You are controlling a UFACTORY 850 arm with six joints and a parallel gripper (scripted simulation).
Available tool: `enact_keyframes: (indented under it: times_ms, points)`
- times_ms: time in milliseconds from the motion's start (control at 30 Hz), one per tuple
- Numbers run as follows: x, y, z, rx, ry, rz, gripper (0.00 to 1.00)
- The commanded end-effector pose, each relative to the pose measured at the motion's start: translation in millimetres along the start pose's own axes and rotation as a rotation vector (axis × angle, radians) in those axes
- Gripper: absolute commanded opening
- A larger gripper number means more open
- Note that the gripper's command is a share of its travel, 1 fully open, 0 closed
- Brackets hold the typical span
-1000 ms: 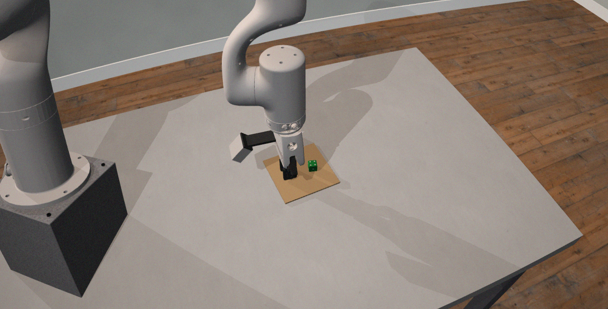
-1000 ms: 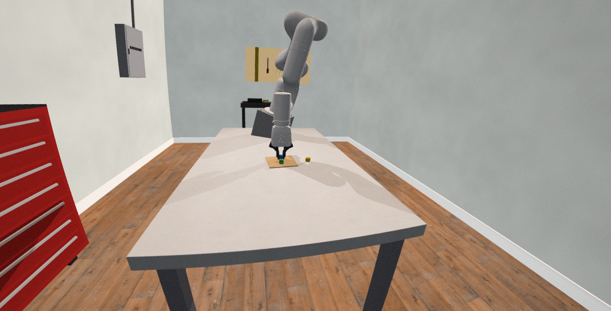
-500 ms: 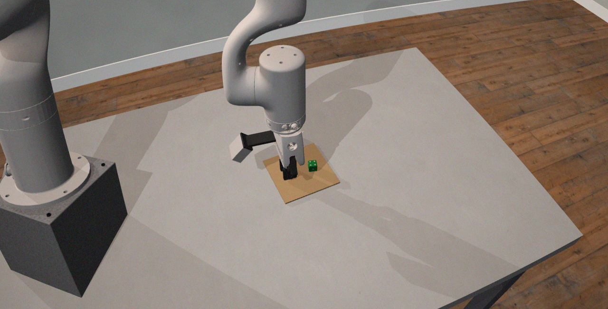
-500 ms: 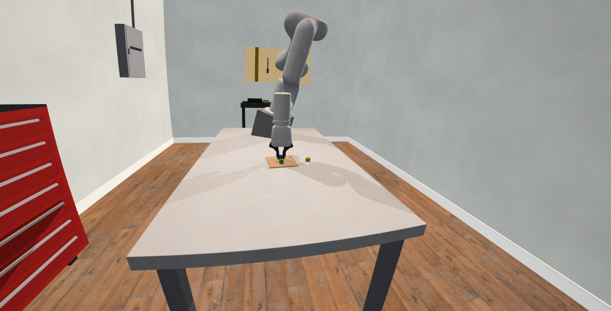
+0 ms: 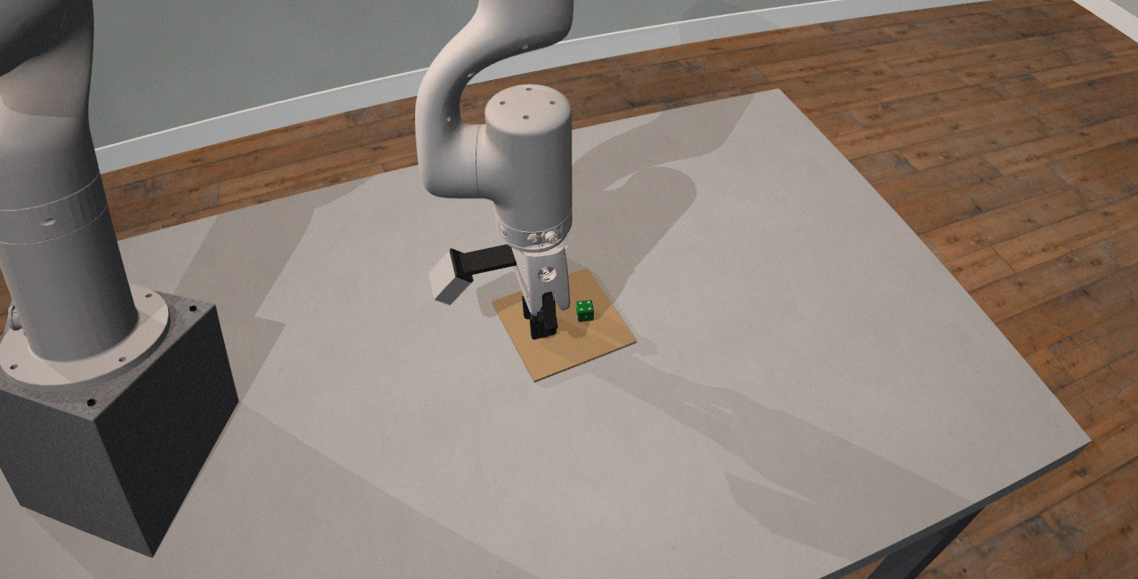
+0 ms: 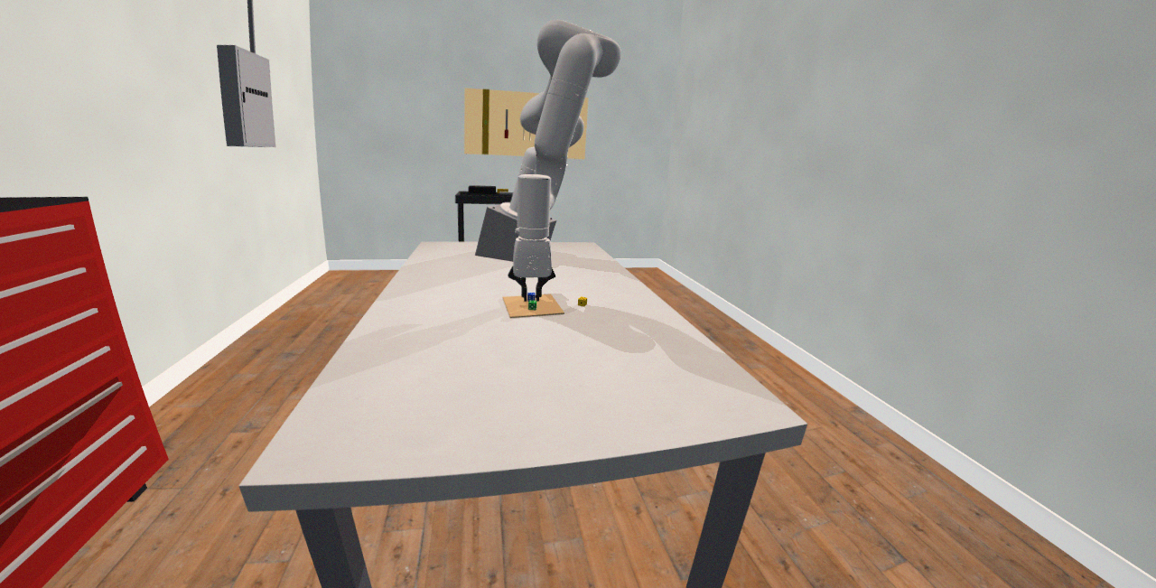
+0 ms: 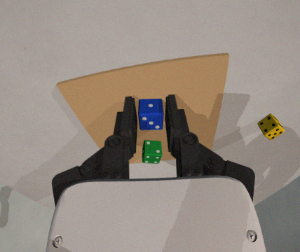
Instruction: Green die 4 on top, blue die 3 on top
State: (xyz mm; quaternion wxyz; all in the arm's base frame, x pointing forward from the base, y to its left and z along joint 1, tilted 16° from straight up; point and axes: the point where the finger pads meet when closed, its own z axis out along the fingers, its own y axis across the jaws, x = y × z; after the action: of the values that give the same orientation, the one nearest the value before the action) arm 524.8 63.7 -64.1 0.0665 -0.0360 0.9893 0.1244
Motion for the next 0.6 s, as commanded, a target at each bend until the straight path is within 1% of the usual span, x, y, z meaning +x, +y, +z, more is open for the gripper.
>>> enact_keyframes:
  times_ms: [0,100,133,567]
  points:
    - [-0.8,-0.1,-0.5,0.000,-0.001,0.000,0.32]
    - [-0.8,-0.1,-0.5,0.000,-0.001,0.000,0.32]
    - [-0.8,-0.1,-0.5,0.000,-0.001,0.000,0.36]
    - [-0.8,-0.1,-2.6,0.000,-0.001,0.000,0.36]
